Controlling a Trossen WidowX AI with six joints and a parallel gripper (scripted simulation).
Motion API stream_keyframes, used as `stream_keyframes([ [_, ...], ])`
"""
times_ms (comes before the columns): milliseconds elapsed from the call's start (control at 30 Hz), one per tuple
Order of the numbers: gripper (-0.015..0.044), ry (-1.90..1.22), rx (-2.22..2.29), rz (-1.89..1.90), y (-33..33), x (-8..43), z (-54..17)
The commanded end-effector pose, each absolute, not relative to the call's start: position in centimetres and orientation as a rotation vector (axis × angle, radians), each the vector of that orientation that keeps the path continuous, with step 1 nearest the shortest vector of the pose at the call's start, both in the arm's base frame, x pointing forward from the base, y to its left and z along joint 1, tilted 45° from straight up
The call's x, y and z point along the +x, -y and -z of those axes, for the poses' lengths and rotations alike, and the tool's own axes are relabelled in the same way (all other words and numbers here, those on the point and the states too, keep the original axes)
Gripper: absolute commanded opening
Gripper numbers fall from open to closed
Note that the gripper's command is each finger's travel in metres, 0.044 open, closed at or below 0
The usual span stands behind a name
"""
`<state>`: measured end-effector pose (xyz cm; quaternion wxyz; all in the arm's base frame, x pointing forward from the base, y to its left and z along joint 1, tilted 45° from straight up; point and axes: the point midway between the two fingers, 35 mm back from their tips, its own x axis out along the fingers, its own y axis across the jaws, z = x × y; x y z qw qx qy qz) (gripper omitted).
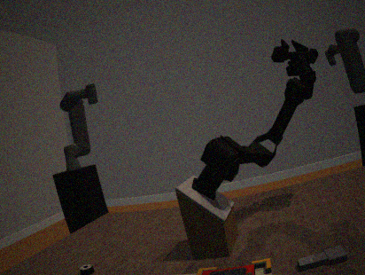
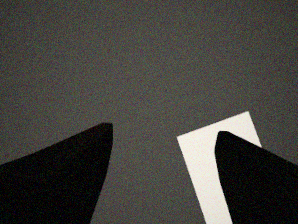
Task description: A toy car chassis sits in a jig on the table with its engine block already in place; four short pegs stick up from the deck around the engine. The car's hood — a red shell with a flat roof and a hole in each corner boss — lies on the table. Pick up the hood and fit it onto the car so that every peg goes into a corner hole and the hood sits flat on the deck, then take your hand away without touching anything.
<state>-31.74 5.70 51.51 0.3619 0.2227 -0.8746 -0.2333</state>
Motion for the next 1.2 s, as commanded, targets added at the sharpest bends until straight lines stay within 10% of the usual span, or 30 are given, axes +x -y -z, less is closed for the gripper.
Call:
stream_keyframes([
  [0, 0.0245, 2.249, 0.571, 0.602, -5.6, -31.6, -51.6],
  [267, 0.044, 2.063, 0.489, 0.659, -3.0, -25.8, -57.1],
  [1167, 0.044, 1.421, 0.326, 0.838, 7.8, -4.6, -64.0],
])
